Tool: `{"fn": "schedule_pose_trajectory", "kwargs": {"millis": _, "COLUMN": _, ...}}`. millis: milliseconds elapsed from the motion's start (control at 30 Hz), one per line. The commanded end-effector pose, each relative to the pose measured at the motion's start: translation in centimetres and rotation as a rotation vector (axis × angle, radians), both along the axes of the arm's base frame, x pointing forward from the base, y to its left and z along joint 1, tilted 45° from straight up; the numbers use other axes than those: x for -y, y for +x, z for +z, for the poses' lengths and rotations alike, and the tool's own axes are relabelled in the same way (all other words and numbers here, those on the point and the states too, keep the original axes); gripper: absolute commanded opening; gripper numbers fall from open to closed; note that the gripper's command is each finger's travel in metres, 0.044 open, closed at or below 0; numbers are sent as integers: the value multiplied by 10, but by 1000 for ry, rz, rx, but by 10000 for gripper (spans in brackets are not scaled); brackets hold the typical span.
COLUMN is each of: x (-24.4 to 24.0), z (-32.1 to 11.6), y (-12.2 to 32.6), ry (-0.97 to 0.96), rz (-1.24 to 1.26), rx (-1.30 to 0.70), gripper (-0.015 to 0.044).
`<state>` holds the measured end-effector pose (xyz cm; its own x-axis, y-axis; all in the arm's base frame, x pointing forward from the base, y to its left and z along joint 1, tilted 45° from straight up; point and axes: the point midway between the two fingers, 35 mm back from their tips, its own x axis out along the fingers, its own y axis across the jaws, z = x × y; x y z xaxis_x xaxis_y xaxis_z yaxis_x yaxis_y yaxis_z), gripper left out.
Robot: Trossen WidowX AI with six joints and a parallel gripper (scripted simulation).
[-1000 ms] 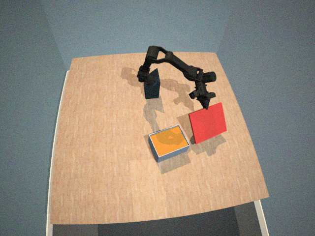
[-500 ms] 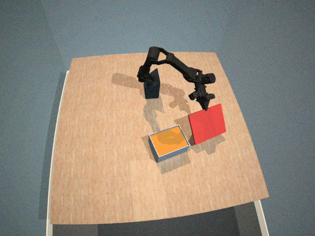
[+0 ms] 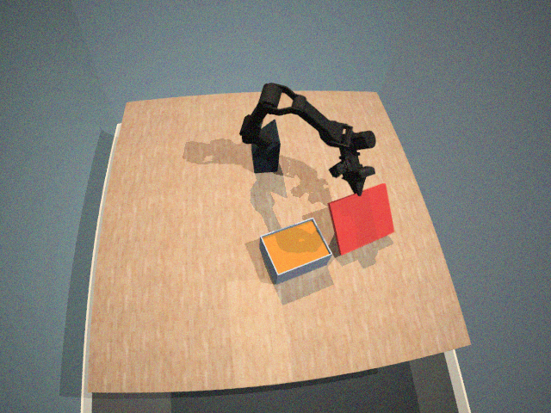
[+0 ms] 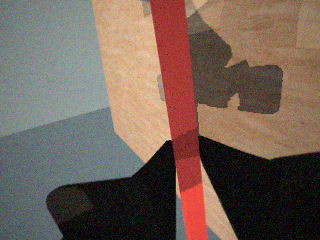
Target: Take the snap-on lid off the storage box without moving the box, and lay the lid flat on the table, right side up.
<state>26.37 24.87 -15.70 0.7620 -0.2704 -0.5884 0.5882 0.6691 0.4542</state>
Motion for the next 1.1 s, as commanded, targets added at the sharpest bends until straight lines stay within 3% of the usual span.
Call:
{"fn": "schedule_pose_trajectory", "kwargs": {"millis": 0, "x": 2, "z": -2, "y": 0, "ry": 1, "rz": 4, "rx": 1, "gripper": 0}}
{"fn": "schedule_pose_trajectory", "kwargs": {"millis": 1067, "x": 20, "z": -21, "y": 1, "ry": 0, "rz": 4, "rx": 1, "gripper": 0}}
